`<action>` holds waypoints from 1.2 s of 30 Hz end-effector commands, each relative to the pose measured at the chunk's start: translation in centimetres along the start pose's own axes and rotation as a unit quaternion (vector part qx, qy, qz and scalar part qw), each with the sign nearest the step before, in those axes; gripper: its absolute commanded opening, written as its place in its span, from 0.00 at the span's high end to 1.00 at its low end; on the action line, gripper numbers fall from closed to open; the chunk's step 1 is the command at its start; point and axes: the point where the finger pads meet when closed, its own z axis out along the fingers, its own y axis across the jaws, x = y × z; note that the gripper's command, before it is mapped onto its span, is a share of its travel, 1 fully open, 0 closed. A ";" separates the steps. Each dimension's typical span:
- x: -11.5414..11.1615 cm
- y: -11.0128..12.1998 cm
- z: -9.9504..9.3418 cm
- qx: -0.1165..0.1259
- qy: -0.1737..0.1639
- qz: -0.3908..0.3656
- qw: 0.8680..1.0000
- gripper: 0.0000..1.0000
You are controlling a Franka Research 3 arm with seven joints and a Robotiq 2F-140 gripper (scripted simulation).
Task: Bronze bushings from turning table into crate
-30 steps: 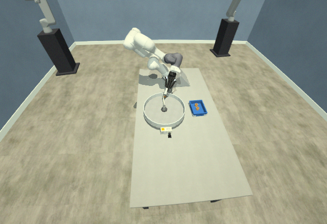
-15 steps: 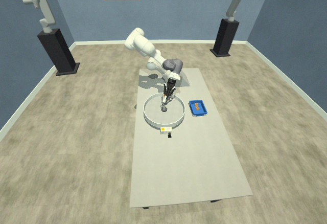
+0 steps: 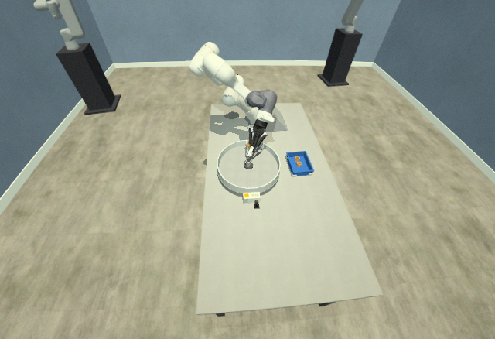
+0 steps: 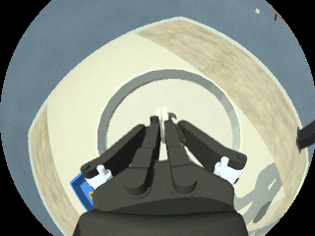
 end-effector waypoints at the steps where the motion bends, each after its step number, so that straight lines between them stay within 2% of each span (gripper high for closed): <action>1: 0.1 -0.2 0.0 0.003 0.000 -0.008 1.000 1.00; 36: 0.3 -0.6 0.2 0.003 0.000 -0.008 1.000 1.00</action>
